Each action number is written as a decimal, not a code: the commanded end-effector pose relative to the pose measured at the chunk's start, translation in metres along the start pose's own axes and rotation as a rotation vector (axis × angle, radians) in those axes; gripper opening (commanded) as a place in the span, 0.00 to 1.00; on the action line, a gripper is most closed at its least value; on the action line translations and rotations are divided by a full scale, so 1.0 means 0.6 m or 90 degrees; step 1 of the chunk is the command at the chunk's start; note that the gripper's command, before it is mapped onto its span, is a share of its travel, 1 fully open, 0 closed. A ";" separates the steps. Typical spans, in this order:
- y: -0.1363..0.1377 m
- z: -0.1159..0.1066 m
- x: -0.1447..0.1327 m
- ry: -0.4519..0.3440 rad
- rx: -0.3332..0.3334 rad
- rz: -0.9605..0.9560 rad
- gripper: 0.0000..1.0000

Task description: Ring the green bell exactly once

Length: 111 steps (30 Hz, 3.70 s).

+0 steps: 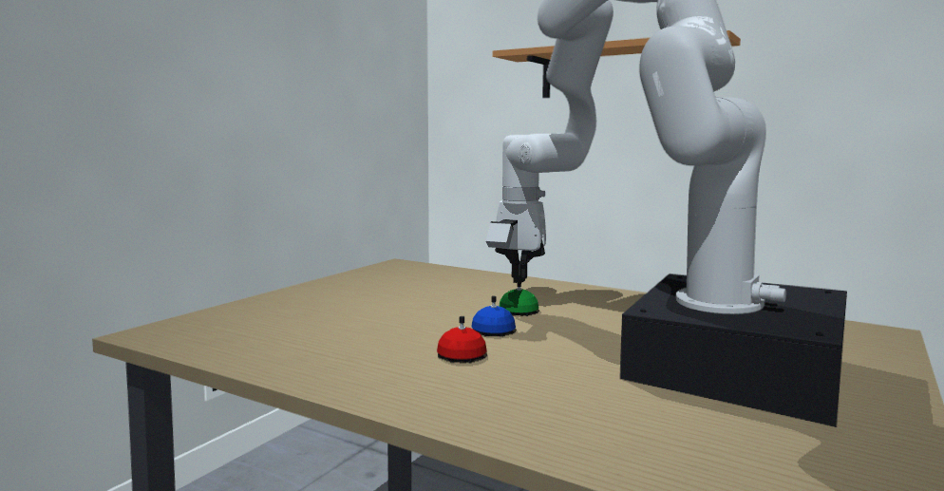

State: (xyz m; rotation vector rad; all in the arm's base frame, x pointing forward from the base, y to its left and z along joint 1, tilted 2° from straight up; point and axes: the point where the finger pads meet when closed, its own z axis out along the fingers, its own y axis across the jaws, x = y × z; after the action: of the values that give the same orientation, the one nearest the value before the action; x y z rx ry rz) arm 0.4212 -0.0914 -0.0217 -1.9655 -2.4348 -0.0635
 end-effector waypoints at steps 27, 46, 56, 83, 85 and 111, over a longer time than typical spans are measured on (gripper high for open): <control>0.002 0.004 -0.001 -0.001 -0.002 0.000 0.00; 0.002 0.000 -0.001 -0.001 -0.002 0.000 0.00; 0.002 -0.023 -0.001 -0.001 -0.002 0.000 0.00; 0.002 -0.112 -0.001 -0.001 -0.002 0.000 0.00; 0.002 -0.112 -0.001 -0.001 -0.002 0.000 0.00; 0.002 -0.112 -0.001 -0.001 -0.002 0.000 0.00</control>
State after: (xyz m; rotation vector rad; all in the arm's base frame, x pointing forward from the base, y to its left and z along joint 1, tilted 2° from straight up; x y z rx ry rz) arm 0.4199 -0.0939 0.0443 -1.9653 -2.4345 -0.0632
